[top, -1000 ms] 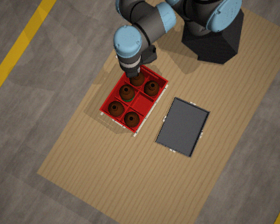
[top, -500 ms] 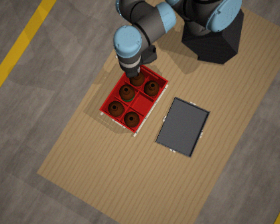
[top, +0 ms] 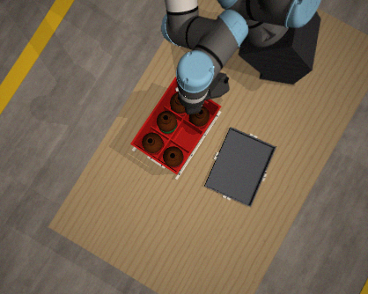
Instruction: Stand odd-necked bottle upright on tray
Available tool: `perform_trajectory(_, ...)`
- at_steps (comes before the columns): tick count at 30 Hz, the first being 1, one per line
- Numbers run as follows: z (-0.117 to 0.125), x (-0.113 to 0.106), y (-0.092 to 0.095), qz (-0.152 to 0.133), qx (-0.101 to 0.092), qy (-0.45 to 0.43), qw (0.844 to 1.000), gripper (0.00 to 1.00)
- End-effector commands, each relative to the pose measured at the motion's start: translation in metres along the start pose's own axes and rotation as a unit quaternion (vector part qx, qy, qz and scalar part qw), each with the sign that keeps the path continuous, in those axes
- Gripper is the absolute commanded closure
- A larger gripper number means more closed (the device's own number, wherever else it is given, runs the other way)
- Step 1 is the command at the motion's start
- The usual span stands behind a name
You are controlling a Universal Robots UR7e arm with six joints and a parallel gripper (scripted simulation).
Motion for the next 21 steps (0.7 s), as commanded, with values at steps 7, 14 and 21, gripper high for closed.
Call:
perform_trajectory(7,0.0115,0.0099,-0.0002,-0.003,0.004,-0.001,1.000,0.00)
perform_trajectory(14,0.0115,0.0099,-0.0002,-0.003,0.004,-0.001,1.000,0.00)
perform_trajectory(21,0.0115,0.0099,-0.0002,-0.003,0.004,-0.001,1.000,0.00)
Point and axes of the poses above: the point where the finger pads meet when closed, its own y axis back along the fingers, its own z axis across the jaws, x = y × z, the point moved 7 cm from there along y, back along the fingers, and after that the axes turned 1 degree about y, right-handed, at the moved point
